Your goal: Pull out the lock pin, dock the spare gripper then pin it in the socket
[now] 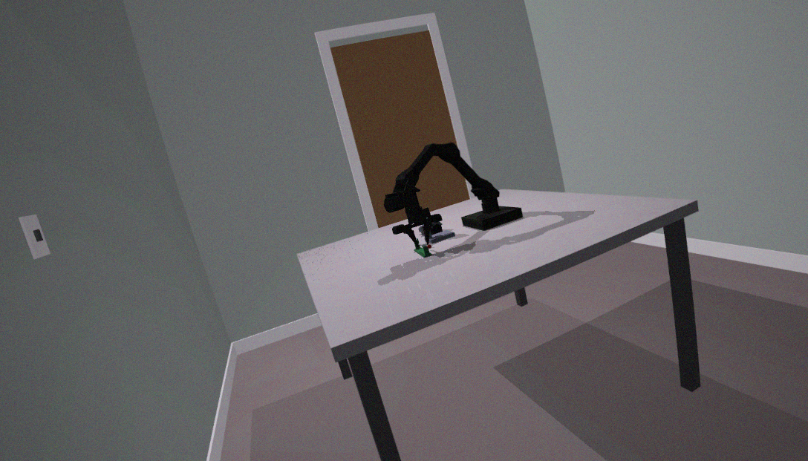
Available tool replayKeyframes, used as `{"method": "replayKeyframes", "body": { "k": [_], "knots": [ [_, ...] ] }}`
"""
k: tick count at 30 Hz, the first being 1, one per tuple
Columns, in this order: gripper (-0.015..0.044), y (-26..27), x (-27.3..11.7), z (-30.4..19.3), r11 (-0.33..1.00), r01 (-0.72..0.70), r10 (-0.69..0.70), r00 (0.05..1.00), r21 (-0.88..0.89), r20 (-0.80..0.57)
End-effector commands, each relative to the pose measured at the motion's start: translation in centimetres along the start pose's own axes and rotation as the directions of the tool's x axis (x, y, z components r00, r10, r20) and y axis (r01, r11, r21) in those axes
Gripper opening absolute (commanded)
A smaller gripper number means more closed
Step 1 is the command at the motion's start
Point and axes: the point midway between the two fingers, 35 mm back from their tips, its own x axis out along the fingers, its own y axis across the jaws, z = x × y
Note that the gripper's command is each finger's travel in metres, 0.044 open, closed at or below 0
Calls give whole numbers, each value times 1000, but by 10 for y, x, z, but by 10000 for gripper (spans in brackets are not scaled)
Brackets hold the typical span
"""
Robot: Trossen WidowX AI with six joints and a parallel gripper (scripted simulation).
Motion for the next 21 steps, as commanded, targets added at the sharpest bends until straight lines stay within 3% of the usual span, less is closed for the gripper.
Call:
{"method": "replayKeyframes", "body": {
  "k": [1, 14, 21],
  "knots": [
    [180, 1, 8, -3, 1000, -5, 5, 1000, -5, -8],
    [180, 2, 20, -5, 1000, -5, 5, 1000, -5, -8],
    [16, 2, 20, -5, 1000, -5, 5, 1000, -5, -8]
  ]
}}
